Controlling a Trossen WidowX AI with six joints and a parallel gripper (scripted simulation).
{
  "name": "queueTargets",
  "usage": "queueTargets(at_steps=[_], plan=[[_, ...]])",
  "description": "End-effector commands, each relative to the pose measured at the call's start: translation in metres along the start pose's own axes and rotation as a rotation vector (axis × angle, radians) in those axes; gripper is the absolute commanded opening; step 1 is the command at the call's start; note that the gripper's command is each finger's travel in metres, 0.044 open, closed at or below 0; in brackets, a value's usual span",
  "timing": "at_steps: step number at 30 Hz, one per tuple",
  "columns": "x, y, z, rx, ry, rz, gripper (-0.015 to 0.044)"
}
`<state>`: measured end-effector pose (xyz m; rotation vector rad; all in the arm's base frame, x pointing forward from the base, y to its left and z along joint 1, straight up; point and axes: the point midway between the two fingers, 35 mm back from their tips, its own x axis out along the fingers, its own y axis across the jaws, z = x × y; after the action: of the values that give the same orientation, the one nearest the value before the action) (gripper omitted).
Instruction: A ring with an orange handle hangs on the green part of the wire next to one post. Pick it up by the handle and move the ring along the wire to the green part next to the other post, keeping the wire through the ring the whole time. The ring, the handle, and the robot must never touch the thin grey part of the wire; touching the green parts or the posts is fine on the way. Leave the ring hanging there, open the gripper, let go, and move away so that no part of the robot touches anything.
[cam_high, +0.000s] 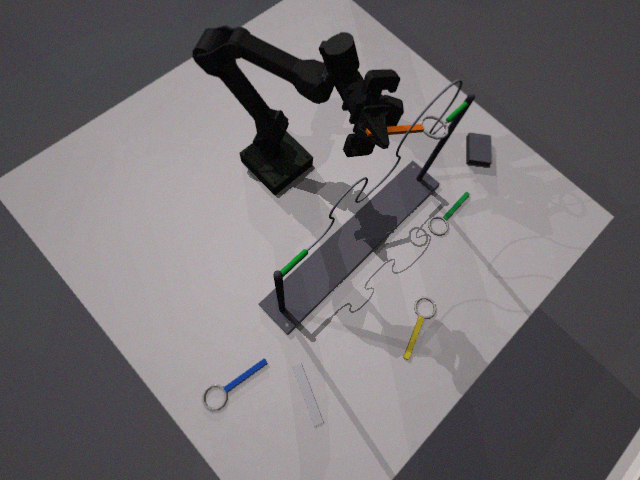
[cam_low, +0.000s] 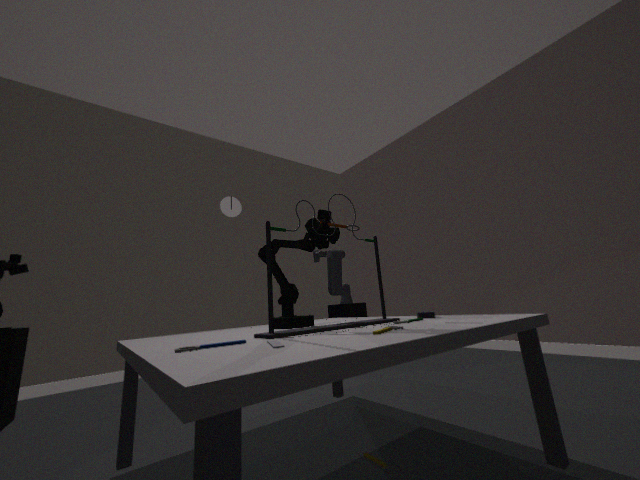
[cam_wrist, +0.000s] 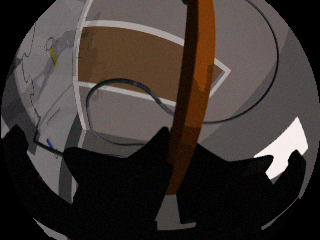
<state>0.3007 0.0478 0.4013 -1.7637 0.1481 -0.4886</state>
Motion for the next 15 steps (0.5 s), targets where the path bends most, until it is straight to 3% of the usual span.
queueTargets(at_steps=[1,15], plan=[[-0.003,0.012,-0.002,0.07,0.015,0.038,-0.015],[-0.014,0.06,0.009,0.357,0.054,0.198,-0.015]])
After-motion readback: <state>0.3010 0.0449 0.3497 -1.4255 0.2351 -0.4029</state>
